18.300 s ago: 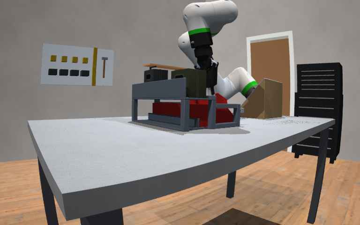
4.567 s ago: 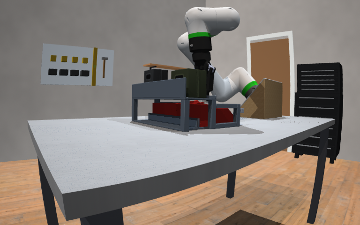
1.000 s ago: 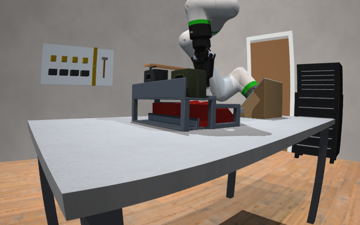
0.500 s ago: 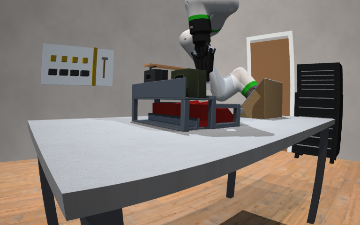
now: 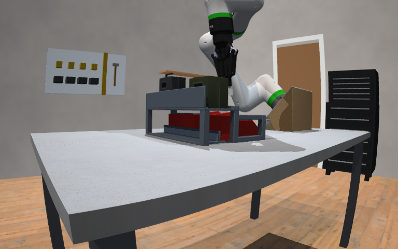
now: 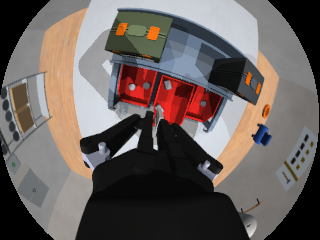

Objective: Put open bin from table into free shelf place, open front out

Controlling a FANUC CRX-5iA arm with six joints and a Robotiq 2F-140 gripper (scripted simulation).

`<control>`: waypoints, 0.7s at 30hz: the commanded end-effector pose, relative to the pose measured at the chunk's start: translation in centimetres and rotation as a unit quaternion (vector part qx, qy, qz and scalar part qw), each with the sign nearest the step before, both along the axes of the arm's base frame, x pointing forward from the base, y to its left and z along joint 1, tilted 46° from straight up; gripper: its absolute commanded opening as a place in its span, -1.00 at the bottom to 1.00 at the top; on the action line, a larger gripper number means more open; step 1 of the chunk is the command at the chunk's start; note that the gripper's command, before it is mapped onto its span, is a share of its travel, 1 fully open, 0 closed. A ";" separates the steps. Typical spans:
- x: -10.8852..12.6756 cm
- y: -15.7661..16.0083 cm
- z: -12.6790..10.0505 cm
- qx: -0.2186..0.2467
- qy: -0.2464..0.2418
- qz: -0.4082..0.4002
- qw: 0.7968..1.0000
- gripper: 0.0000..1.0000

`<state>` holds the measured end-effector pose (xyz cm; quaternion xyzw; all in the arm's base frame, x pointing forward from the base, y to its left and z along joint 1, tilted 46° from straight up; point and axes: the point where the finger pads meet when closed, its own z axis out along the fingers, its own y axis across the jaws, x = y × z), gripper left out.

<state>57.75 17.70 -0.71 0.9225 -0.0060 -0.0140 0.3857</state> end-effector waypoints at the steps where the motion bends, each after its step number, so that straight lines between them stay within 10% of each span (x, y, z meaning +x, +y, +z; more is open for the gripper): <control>1: 0.0 0.2 0.2 0.000 0.000 0.000 1.000 -0.88; 21: -0.1 0.5 0.5 0.000 0.000 0.000 1.000 -0.88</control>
